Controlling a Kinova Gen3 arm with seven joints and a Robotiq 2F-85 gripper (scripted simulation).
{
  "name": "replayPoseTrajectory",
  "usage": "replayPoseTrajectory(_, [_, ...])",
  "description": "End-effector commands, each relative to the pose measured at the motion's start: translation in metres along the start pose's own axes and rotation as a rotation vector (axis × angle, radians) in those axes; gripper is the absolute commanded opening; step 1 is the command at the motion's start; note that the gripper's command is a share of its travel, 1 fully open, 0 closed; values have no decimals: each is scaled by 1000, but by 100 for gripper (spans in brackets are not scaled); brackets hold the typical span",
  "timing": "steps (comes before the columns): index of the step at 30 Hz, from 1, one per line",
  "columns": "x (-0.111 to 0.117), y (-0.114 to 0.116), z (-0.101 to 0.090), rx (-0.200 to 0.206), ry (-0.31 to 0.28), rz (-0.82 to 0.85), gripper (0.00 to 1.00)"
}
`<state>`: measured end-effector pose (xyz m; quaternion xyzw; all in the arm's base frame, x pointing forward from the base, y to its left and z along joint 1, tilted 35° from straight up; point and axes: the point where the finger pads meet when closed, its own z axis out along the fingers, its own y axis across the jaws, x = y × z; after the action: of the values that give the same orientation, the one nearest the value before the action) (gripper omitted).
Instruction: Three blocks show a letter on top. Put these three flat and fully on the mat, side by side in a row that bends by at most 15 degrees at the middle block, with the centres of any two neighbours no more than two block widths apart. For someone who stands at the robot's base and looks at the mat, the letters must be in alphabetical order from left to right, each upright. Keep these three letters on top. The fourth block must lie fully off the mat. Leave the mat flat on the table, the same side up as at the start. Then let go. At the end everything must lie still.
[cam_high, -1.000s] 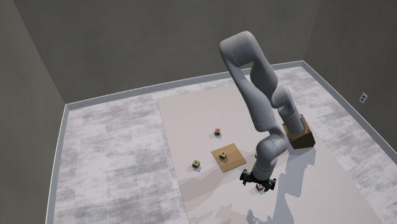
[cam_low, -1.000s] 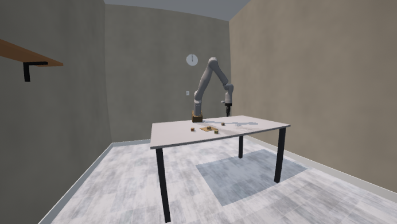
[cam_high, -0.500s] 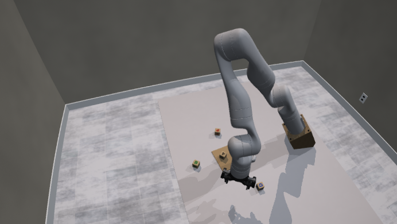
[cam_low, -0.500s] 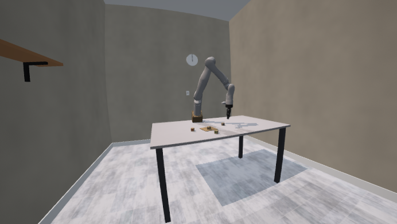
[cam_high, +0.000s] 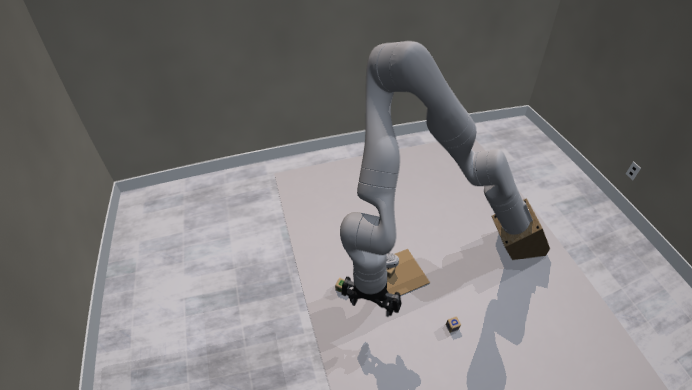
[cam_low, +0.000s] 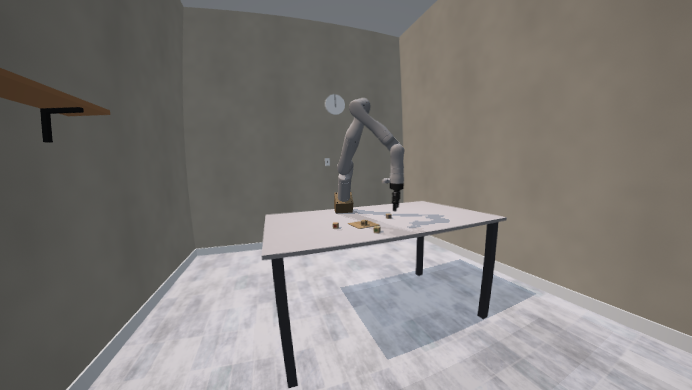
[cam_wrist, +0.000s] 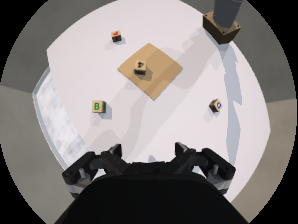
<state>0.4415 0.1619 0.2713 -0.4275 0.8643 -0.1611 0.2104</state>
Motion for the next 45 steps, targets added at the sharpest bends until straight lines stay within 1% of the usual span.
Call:
replayPoseTrajectory(1, [6, -33, -4, 16, -11, 37, 100])
replayPoseTrajectory(4, [10, -55, -8, 23, -20, 35, 100])
replayPoseTrajectory(6, [10, -55, -8, 23, -20, 35, 100])
replayPoseTrajectory(10, [15, -80, -12, 33, -30, 32, 100])
replayPoseTrajectory(13, [19, -94, -15, 40, -37, 30, 100])
replayPoseTrajectory(19, [24, -112, -19, 51, -45, 27, 100])
replayPoseTrajectory(27, [25, -118, -20, 55, -47, 26, 100])
replayPoseTrajectory(45, [25, -118, -20, 55, -48, 26, 100])
